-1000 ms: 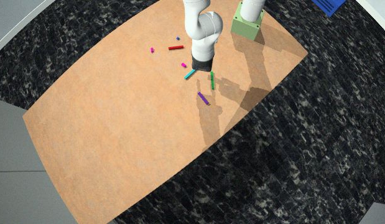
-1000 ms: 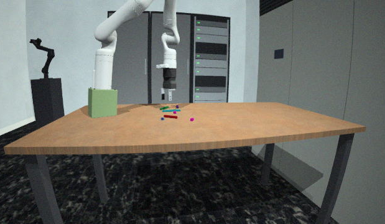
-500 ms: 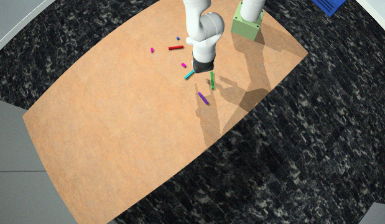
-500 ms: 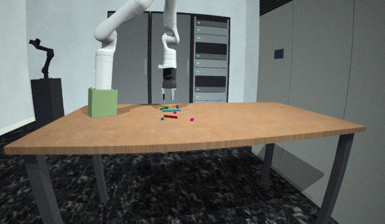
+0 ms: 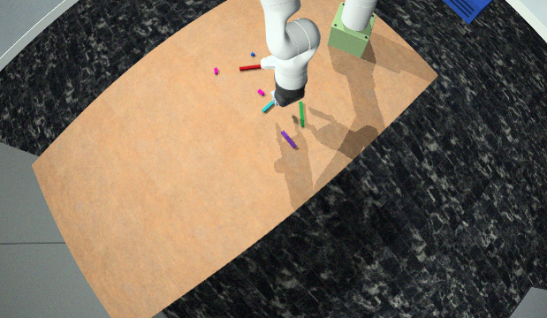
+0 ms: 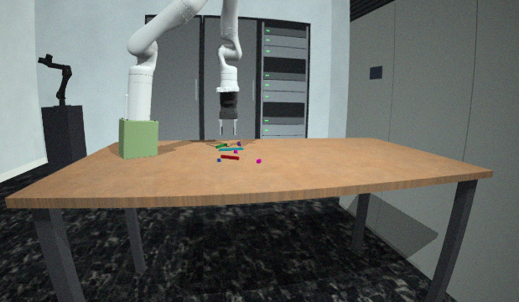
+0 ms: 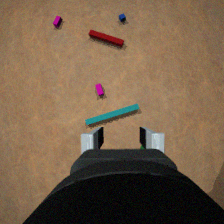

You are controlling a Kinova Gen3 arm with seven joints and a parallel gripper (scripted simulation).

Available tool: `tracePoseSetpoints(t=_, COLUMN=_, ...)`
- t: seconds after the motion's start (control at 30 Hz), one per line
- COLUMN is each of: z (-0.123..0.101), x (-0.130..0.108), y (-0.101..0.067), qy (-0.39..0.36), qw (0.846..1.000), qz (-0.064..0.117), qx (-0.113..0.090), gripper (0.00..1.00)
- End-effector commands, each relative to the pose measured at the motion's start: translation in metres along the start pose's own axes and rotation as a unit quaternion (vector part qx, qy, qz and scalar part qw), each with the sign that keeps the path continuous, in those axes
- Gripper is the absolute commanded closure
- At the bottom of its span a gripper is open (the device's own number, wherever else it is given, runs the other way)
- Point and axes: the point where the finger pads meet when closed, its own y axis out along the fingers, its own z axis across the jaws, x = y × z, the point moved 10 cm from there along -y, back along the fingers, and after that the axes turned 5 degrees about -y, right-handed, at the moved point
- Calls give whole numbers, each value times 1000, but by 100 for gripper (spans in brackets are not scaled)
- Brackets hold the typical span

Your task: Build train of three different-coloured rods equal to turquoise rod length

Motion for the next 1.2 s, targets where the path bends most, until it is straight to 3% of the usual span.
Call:
tracePoseSetpoints(t=0.0, z=-3, x=0, y=0, qy=-28, qw=1000, qz=1, qx=-3, gripper=0)
tracePoseSetpoints(t=0.53, z=-6, x=2, y=0, qy=-83, qw=997, qz=1, qx=-4, gripper=0)
tracePoseSetpoints(t=1.17, z=-7, x=2, y=-1, qy=-90, qw=996, qz=1, qx=-4, gripper=0)
